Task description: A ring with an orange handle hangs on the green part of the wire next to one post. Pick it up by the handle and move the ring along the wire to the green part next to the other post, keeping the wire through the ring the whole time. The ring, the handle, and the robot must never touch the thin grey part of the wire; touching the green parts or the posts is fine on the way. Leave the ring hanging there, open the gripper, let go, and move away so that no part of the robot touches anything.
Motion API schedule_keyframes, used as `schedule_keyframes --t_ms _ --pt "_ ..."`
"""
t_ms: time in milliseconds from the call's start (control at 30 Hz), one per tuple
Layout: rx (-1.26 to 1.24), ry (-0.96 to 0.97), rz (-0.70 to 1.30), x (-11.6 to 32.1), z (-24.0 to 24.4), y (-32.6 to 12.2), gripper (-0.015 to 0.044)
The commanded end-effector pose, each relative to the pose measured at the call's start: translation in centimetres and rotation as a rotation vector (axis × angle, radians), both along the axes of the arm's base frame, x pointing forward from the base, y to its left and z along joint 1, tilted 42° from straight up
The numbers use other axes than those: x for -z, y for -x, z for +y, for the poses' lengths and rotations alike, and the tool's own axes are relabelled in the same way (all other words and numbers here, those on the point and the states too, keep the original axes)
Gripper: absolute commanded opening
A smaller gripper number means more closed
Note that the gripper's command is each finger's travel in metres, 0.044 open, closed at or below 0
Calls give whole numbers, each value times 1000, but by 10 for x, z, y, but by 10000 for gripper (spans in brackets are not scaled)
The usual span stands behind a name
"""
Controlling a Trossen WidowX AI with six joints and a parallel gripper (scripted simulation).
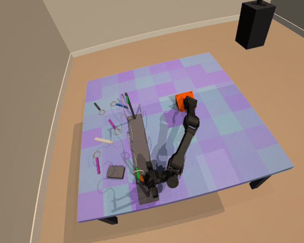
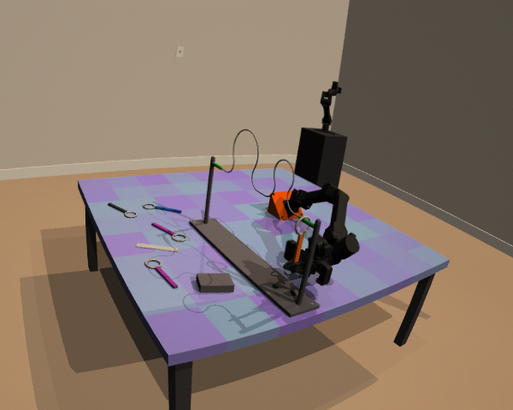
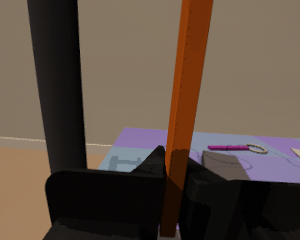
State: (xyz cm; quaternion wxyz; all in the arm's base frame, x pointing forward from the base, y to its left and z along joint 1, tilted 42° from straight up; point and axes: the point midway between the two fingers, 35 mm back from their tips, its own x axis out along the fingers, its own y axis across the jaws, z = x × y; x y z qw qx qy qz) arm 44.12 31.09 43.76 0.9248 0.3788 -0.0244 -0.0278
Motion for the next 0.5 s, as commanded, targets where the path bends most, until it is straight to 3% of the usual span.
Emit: schedule_keyframes --t_ms 0,467 --pt "0 0 0 -1 -1 0 -150" --pt "4 8 4 -9 -13 1 -150"
